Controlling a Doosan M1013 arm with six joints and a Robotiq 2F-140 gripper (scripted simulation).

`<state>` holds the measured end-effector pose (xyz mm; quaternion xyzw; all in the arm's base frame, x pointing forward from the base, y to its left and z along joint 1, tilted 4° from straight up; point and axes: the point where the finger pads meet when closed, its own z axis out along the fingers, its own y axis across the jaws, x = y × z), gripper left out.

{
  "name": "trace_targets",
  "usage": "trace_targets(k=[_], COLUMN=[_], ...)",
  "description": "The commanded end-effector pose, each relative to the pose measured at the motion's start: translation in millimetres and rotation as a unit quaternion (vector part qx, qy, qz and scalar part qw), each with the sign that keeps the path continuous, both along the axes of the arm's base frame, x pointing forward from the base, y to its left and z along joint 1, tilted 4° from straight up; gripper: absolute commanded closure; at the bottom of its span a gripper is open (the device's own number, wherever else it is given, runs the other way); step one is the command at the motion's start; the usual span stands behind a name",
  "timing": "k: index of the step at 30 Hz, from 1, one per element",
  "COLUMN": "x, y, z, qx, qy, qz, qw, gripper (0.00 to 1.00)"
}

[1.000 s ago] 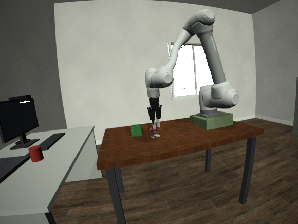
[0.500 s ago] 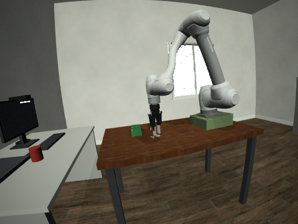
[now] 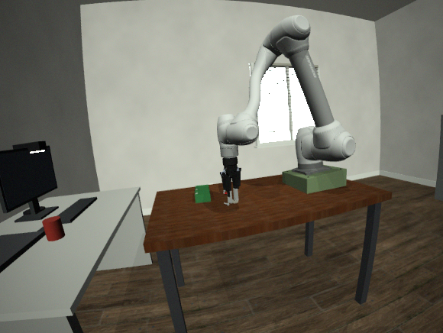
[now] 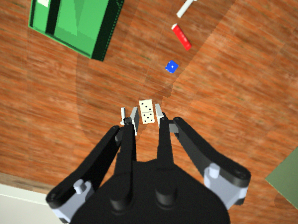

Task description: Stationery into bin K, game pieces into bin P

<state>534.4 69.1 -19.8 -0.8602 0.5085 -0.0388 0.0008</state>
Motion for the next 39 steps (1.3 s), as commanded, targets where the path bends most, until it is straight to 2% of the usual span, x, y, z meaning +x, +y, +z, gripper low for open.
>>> trace_targets(k=[1, 6, 7, 39], x=[0.0, 0.0, 0.0, -0.3], y=[0.1, 0.1, 0.1, 0.2], z=[0.1, 0.1, 0.1, 3.4], qx=[0.0, 0.0, 0.0, 0.0], qy=[0.0, 0.0, 0.0, 0.0], qz=[0.0, 0.0, 0.0, 0.0], qw=[1.0, 1.0, 1.0, 1.0], gripper=[0.75, 0.75, 0.87, 0.87])
